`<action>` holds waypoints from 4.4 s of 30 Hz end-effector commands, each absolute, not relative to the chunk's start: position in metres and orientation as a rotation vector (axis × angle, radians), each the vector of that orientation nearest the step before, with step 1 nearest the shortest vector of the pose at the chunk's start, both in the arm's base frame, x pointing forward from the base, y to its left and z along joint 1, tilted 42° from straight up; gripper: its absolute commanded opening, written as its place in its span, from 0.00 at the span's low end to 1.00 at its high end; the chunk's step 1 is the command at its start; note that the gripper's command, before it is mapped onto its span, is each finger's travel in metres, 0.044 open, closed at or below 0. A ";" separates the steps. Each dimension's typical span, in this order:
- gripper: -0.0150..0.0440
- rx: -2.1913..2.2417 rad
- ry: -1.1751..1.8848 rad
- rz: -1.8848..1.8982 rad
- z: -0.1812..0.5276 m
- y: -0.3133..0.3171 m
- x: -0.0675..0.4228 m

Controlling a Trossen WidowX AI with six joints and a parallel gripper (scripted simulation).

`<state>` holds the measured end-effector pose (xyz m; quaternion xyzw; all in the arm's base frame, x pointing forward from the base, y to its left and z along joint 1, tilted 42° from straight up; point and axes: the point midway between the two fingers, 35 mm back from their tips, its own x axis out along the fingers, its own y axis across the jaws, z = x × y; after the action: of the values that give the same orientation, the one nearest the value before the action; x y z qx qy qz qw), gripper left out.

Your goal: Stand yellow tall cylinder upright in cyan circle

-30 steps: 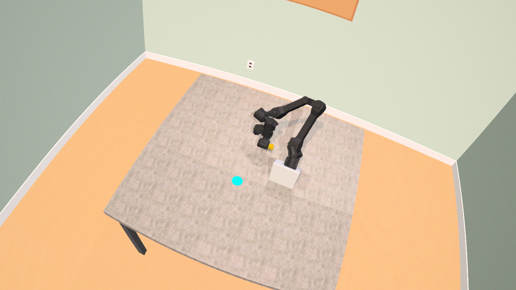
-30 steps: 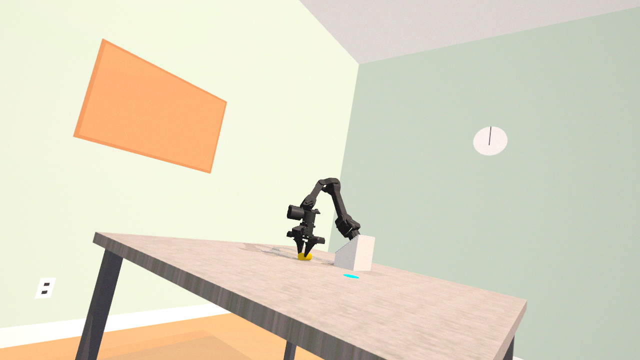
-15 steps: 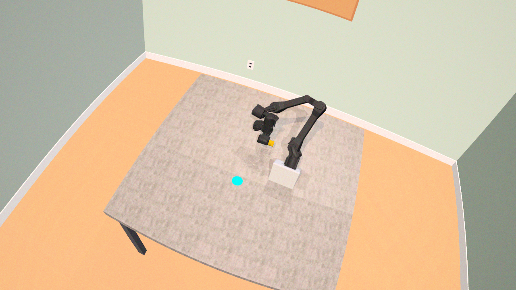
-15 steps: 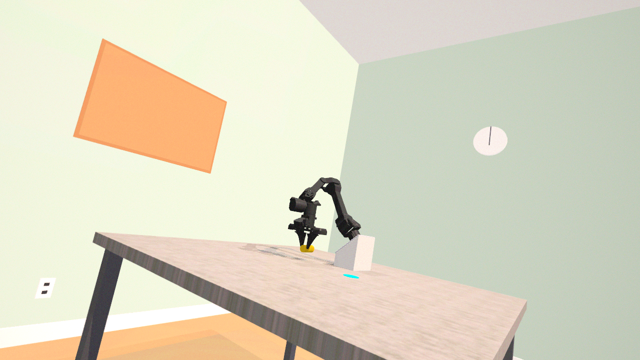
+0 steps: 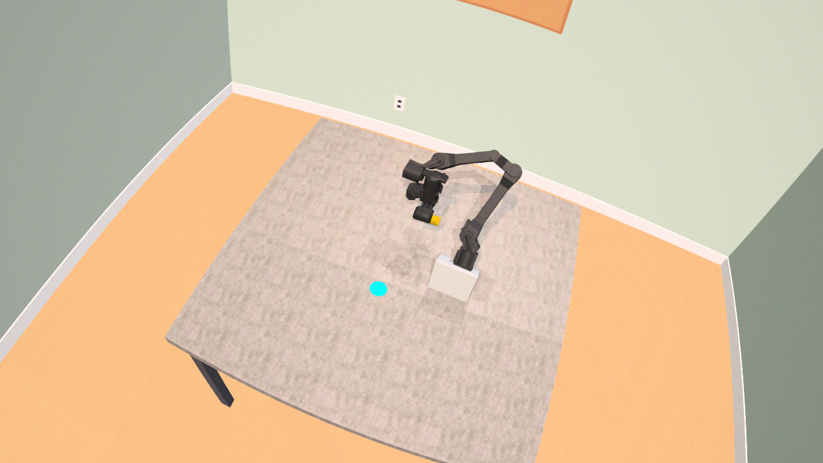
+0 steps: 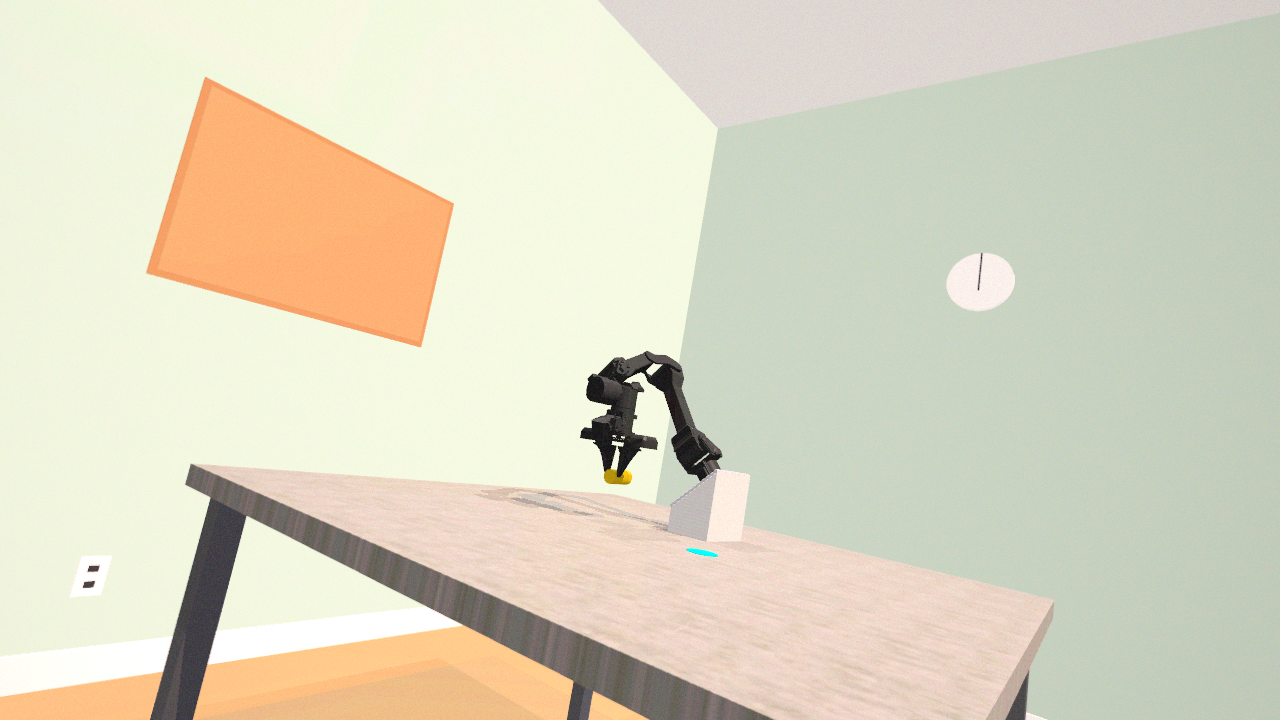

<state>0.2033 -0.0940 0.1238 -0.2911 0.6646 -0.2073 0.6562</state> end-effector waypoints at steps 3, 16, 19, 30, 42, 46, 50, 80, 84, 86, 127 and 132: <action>0.43 -0.664 1.487 -0.478 0.141 -0.084 0.202; 0.43 -0.735 1.512 -0.393 0.136 -0.065 0.216; 0.43 -0.760 1.520 -0.363 0.132 -0.059 0.221; 0.43 -0.852 1.548 -0.253 0.118 -0.034 0.238; 0.43 -0.956 1.573 -0.135 0.101 -0.005 0.253; 0.43 -0.991 1.581 -0.096 0.095 0.005 0.257; 0.43 -1.026 1.588 -0.058 0.088 0.015 0.260; 0.43 -1.274 1.638 0.218 0.030 0.093 0.264; 0.43 -1.306 1.644 0.253 0.022 0.103 0.262; 0.43 -1.323 1.647 0.270 0.017 0.108 0.261; 0.43 -1.424 1.686 0.547 -0.048 0.156 0.232; 0.43 -1.388 1.684 0.576 -0.052 0.154 0.232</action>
<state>0.2325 0.1548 -0.0514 -0.5622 0.6743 0.2231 0.4237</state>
